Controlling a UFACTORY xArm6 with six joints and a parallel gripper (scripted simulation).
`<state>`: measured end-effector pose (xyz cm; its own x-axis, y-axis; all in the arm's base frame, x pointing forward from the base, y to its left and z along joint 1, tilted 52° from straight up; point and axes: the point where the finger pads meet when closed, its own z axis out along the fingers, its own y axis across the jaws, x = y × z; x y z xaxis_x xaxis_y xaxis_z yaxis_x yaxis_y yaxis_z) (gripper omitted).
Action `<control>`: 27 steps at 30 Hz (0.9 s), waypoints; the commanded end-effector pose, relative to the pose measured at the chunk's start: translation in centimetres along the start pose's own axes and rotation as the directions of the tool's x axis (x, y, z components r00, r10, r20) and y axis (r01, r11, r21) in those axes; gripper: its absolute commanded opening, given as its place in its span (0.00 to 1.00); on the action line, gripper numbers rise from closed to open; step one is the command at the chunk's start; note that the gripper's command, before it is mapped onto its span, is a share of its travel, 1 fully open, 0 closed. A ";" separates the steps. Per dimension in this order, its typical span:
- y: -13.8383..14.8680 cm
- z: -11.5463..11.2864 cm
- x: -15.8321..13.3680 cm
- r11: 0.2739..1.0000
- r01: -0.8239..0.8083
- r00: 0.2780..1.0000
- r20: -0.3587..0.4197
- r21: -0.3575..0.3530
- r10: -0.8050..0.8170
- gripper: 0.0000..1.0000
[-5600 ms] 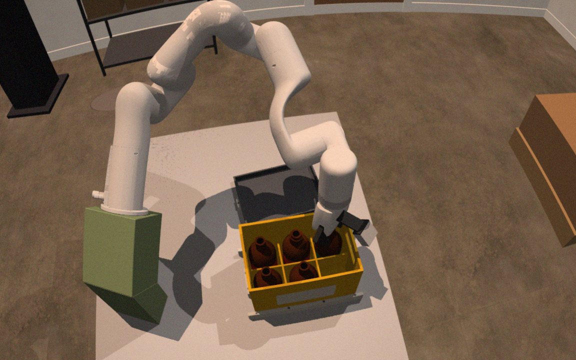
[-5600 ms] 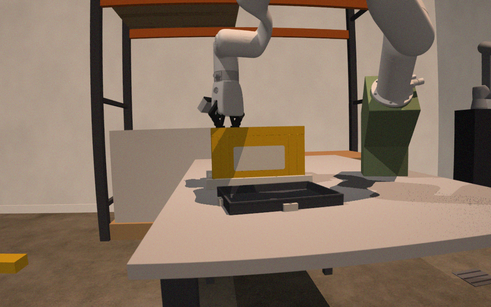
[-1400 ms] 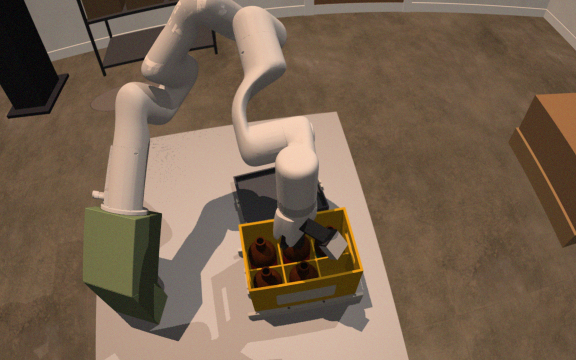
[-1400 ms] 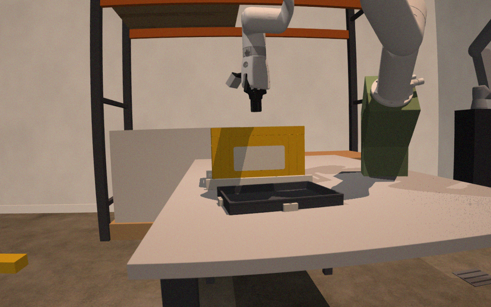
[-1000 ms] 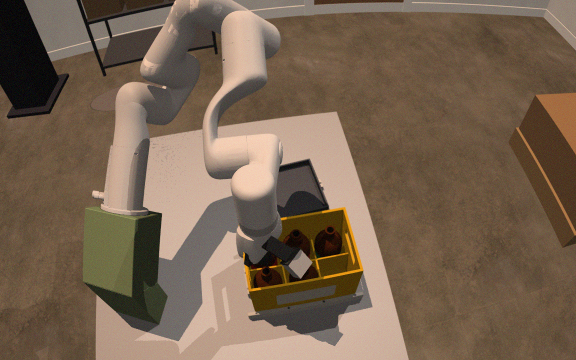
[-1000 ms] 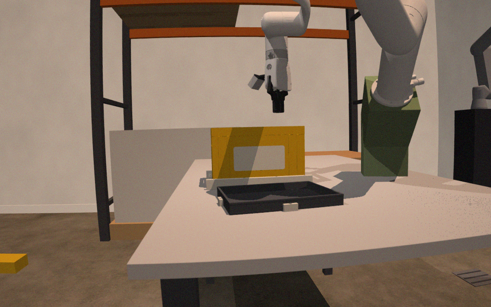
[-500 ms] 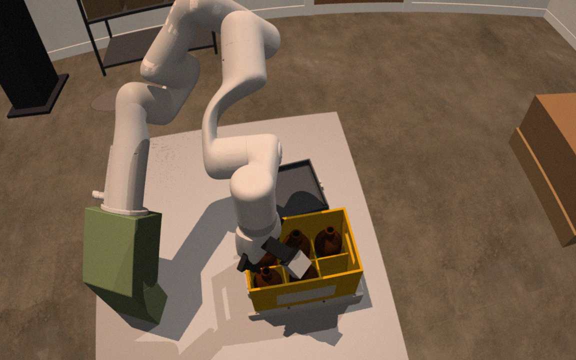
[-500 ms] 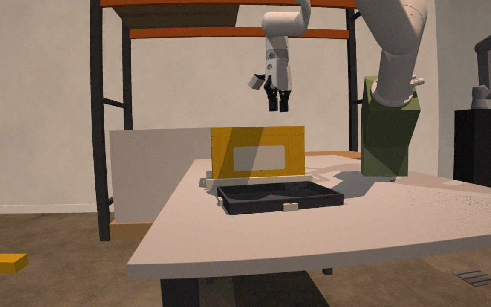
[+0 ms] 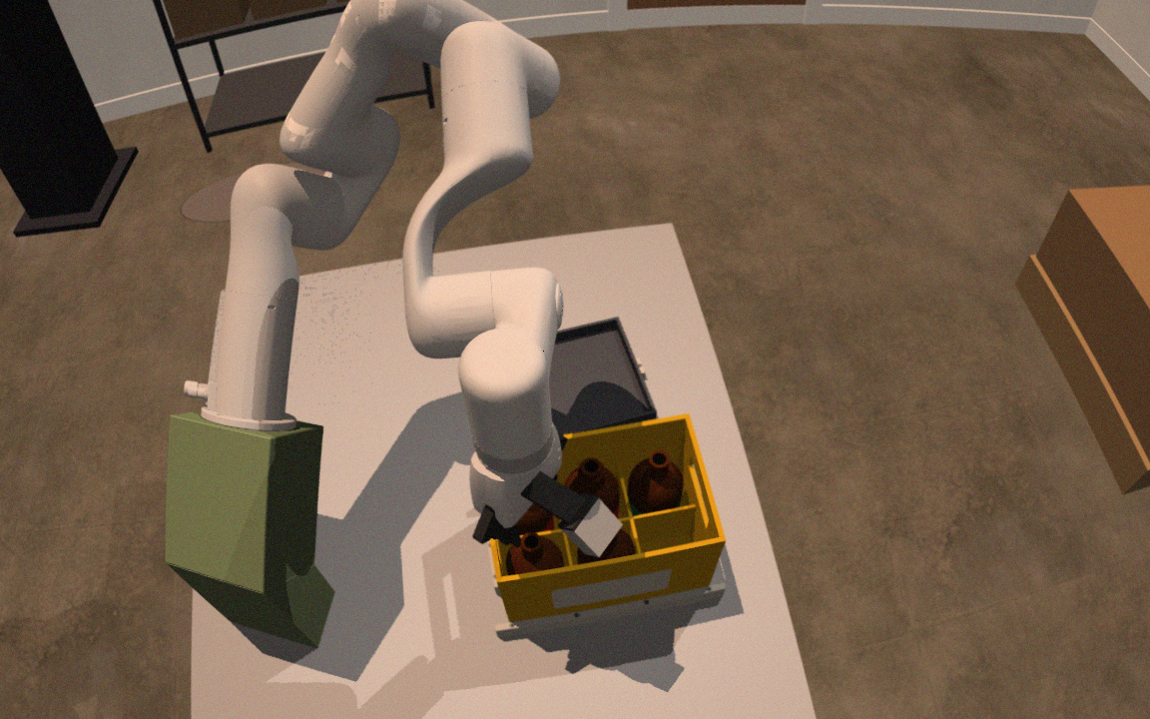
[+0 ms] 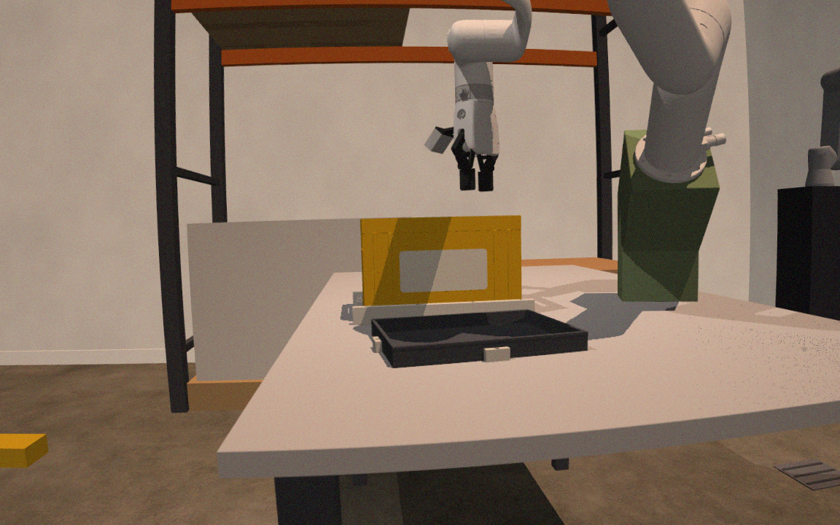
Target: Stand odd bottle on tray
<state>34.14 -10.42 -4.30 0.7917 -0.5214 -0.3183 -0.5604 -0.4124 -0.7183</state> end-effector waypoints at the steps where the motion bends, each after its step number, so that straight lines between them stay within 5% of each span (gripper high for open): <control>1: 0.0 -0.1 0.1 1.000 0.001 1.000 -0.003 0.000 -0.001 0.65; 27: 0.0 0.8 0.1 1.000 0.001 1.000 -0.003 -0.001 -0.001 0.65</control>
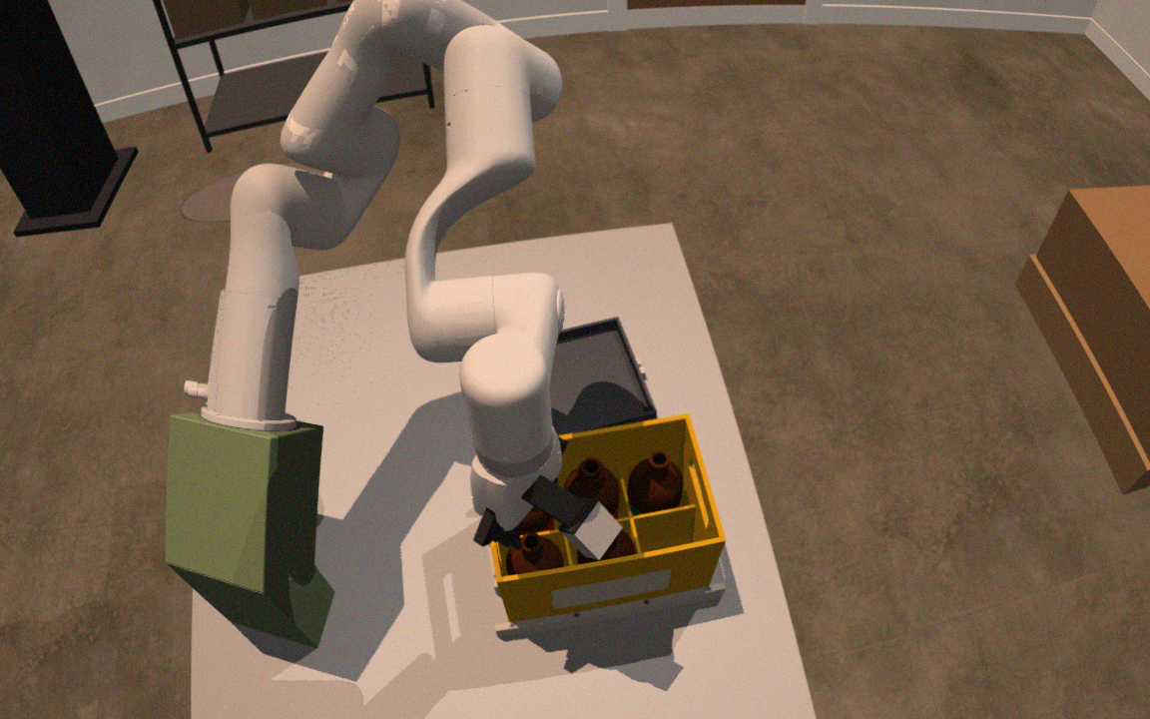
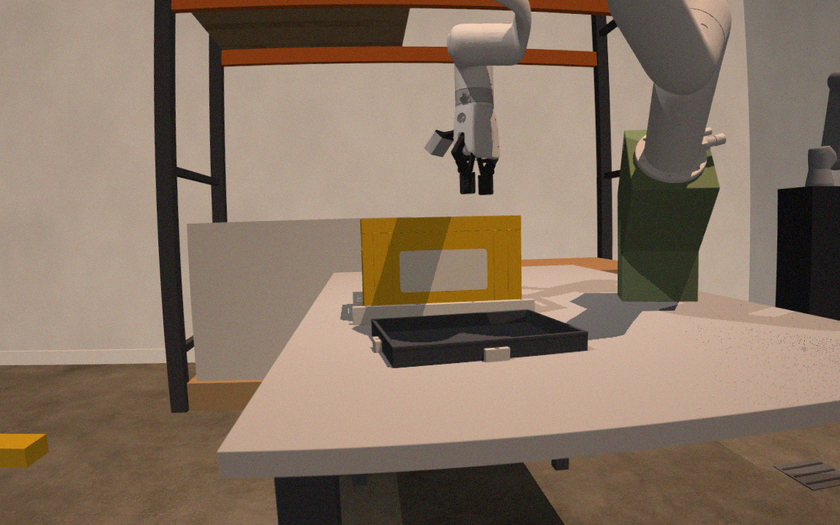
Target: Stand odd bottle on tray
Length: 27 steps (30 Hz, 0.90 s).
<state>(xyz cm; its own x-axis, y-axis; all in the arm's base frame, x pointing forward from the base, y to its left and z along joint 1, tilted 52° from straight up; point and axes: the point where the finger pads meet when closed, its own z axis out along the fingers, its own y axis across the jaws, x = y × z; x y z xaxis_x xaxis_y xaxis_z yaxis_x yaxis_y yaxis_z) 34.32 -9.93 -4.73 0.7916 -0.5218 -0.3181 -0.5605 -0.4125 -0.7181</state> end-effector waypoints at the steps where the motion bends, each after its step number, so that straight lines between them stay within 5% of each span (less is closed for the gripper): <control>1: 0.0 0.3 0.1 1.000 0.001 1.000 -0.003 0.000 -0.001 0.65; 27: 0.0 3.1 0.2 1.000 0.001 1.000 -0.003 0.000 -0.001 0.65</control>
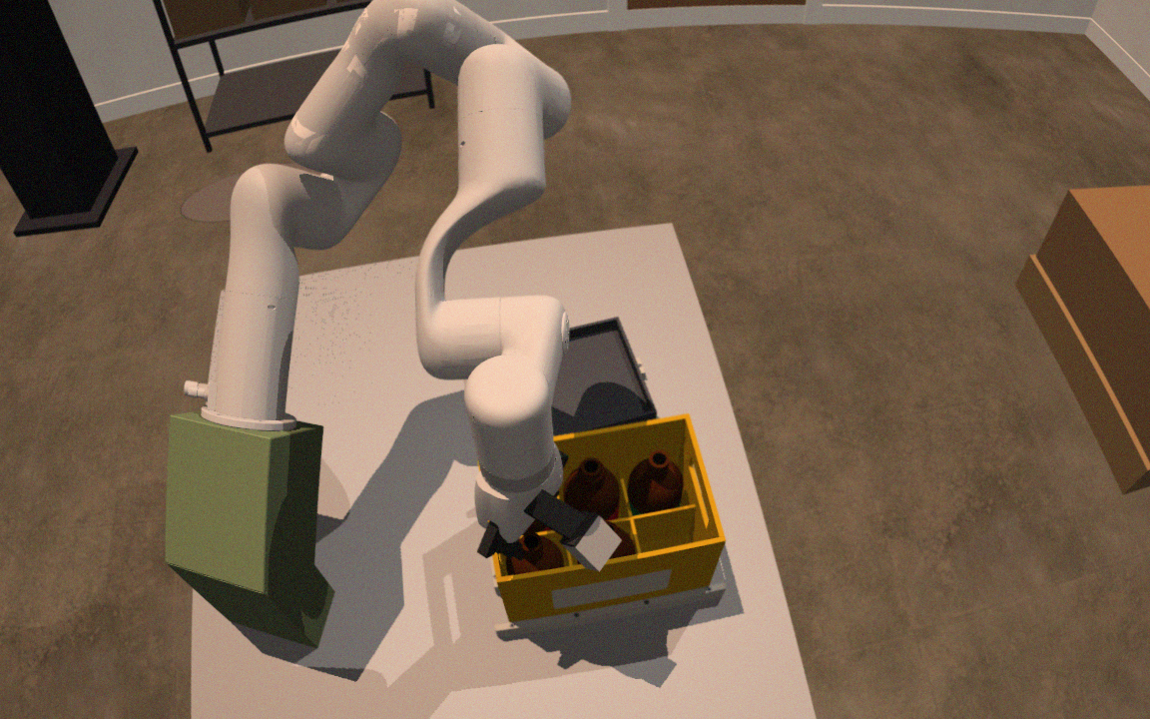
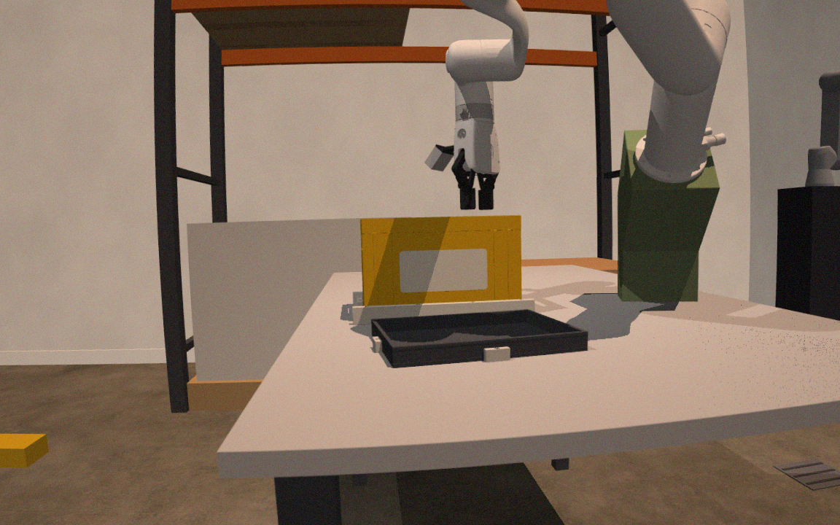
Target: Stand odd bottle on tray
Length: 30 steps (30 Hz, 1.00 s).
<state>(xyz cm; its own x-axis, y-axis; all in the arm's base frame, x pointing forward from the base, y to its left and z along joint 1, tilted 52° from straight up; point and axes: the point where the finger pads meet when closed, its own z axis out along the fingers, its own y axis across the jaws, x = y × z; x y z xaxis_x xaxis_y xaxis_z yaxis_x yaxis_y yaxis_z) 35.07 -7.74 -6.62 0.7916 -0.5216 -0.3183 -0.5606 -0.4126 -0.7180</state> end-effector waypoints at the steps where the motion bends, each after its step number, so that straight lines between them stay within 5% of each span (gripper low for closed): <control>1: 0.0 0.2 0.1 1.000 0.001 1.000 -0.003 0.000 -0.001 0.65; 30: 0.0 0.6 0.1 1.000 0.001 1.000 -0.003 0.000 -0.001 0.65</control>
<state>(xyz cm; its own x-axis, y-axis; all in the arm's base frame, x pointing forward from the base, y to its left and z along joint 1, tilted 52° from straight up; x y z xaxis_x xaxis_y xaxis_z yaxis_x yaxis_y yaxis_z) 35.26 -7.23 -7.07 0.7916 -0.5218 -0.3180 -0.5605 -0.4127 -0.7180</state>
